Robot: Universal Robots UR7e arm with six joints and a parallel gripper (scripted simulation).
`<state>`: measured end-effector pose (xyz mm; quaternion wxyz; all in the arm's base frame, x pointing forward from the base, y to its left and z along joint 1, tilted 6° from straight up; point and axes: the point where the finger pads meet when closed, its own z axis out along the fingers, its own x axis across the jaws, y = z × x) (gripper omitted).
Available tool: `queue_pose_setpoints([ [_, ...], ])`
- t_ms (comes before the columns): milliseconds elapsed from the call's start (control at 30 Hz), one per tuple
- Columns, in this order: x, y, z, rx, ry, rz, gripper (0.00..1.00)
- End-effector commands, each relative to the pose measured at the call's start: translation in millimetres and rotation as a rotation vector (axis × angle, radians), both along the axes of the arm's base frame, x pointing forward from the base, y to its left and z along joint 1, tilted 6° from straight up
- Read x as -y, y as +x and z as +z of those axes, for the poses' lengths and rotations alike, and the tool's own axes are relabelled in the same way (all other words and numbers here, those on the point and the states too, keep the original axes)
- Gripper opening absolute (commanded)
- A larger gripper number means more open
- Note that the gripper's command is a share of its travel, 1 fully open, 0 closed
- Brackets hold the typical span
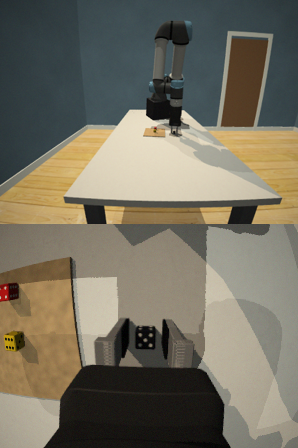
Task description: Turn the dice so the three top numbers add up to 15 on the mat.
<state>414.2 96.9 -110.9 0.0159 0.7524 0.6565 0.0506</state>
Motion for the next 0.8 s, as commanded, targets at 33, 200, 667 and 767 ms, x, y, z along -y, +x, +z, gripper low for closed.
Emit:
queue_pose_setpoints([
  [33,-0.4,1.1,-0.2,0.002,-0.001,0.001,0.64],
  [200,-0.4,1.1,-0.2,0.002,-0.001,0.001,0.34],
  [667,-0.4,1.1,-0.2,0.002,-0.001,0.001,0.34],
  [767,-0.4,1.1,-0.2,0.002,-0.001,0.001,0.34],
])
